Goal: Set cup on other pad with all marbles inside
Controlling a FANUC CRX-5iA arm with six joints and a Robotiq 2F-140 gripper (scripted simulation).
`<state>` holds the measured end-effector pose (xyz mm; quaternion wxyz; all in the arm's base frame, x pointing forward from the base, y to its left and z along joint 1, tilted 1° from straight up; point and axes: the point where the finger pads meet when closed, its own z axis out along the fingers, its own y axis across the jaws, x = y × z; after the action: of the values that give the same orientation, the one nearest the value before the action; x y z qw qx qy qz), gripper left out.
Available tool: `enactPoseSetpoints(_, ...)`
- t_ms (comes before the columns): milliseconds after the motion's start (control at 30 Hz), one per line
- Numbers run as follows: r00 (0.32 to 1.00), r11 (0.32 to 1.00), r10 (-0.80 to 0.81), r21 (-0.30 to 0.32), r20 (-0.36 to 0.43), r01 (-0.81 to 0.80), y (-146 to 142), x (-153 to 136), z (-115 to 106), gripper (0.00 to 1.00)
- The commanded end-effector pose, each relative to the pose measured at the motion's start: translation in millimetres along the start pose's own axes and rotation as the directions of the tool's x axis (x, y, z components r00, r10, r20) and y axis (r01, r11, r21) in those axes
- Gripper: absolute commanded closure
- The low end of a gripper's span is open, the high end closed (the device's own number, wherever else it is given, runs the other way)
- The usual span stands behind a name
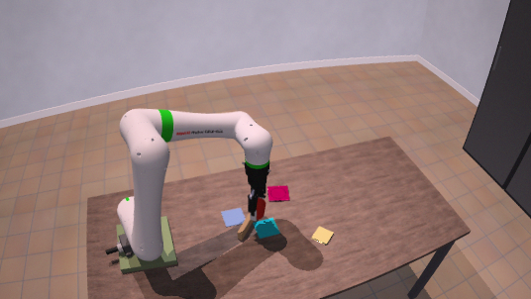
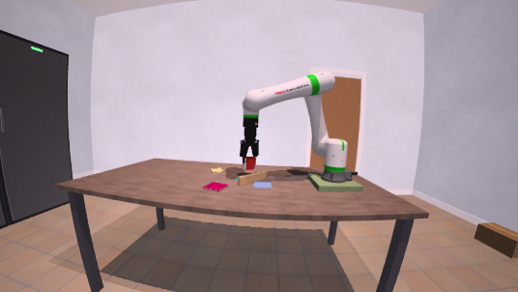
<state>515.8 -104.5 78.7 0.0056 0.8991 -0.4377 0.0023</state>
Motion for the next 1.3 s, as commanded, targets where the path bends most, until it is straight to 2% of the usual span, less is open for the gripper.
enactPoseSetpoints(0,1.0,1.0,0.0,0.0,0.001,0.0,-0.3,13.3,-0.2,0.51)
enactPoseSetpoints(200,1.0,1.0,0.0,0.0,0.001,0.0,-0.1,32.5,-0.1,0.51)
enactPoseSetpoints(500,1.0,1.0,0.0,0.0,0.001,0.0,0.0,43.6,-0.1,0.51)
enactPoseSetpoints(1267,1.0,1.0,0.0,0.0,0.001,0.0,0.1,45.6,5.4,0.51)
